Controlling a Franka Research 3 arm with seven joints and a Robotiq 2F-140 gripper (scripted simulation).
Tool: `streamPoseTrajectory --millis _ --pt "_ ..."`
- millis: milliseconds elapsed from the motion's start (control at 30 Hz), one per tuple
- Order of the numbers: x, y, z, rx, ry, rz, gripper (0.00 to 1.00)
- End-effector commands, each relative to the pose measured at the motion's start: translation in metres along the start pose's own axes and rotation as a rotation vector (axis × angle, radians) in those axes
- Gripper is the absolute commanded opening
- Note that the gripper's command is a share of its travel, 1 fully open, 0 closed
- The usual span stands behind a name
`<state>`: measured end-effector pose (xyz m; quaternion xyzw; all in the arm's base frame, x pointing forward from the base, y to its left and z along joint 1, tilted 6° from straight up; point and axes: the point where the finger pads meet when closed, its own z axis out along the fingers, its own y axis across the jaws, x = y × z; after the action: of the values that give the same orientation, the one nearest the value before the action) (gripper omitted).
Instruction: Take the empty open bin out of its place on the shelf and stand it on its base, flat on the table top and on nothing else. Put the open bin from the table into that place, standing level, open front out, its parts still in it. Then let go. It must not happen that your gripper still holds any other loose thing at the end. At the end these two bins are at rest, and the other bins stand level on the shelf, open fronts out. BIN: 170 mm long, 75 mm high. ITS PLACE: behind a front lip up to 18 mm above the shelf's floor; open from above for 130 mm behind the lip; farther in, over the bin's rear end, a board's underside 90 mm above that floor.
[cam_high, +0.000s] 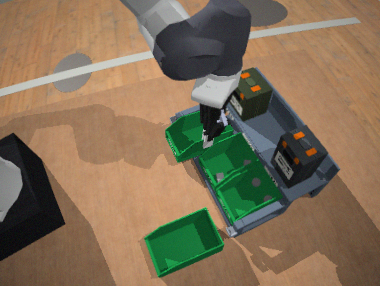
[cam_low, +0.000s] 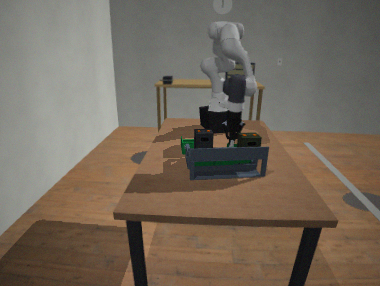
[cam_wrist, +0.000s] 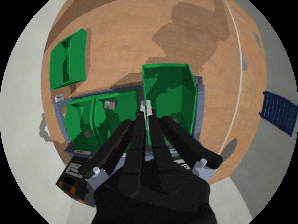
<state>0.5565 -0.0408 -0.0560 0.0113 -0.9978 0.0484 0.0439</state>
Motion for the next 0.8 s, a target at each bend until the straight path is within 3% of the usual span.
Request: streamPoseTrajectory --millis 0,67,100,767 --pt "-0.0032 0.0001 -0.0022 0.0 -0.011 -0.004 0.0" --pt "-0.0032 0.0001 -0.0022 0.0 -0.011 -0.004 0.0" --pt "-0.0032 0.0001 -0.0022 0.0 -0.011 -0.004 0.06" --pt "-0.0032 0.0001 -0.0022 0.0 -0.011 -0.004 0.06"
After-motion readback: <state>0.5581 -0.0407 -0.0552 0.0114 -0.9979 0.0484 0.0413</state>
